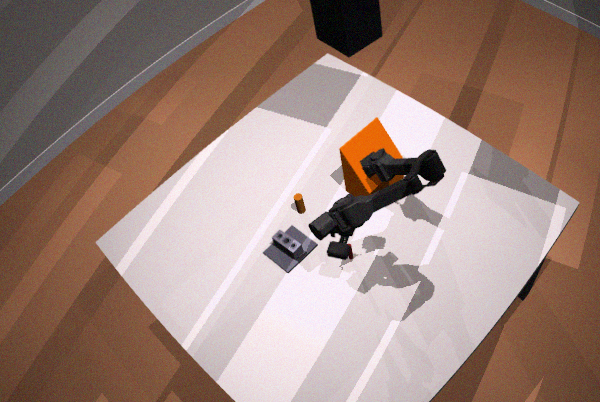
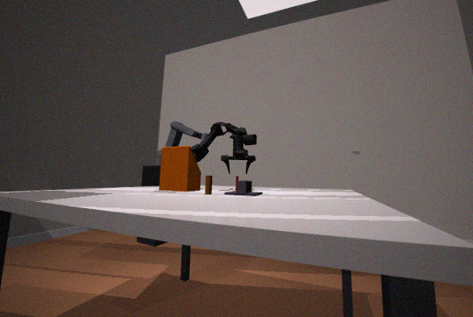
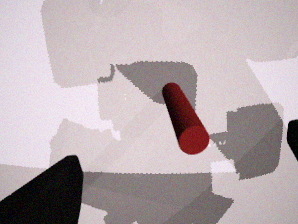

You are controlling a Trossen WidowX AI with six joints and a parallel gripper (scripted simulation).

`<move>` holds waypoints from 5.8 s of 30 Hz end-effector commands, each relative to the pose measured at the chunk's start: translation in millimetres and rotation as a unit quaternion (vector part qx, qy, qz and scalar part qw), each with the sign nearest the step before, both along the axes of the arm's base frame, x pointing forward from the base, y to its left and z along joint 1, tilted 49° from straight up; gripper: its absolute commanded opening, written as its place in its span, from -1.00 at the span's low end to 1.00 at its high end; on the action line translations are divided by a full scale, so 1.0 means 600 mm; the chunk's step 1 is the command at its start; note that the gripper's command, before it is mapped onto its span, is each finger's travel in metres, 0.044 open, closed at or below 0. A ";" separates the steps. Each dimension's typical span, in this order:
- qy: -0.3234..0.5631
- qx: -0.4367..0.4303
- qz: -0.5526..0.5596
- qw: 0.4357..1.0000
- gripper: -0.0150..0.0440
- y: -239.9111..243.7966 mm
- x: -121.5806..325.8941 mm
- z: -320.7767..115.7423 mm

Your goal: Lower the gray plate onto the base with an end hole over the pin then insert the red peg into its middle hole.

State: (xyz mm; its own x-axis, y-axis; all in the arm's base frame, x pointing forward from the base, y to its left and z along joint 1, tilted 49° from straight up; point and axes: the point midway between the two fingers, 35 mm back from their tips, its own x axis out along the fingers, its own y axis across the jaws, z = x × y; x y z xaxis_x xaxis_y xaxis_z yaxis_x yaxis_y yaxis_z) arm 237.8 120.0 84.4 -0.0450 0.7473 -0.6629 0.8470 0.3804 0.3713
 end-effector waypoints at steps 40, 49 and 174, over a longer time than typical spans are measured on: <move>0.006 0.003 0.000 1.000 0.02 0.063 -0.011 -0.055; 0.006 0.003 0.000 1.000 -0.49 0.063 -0.011 -0.055; 0.002 -0.001 0.000 1.000 -0.49 -0.204 0.206 -0.185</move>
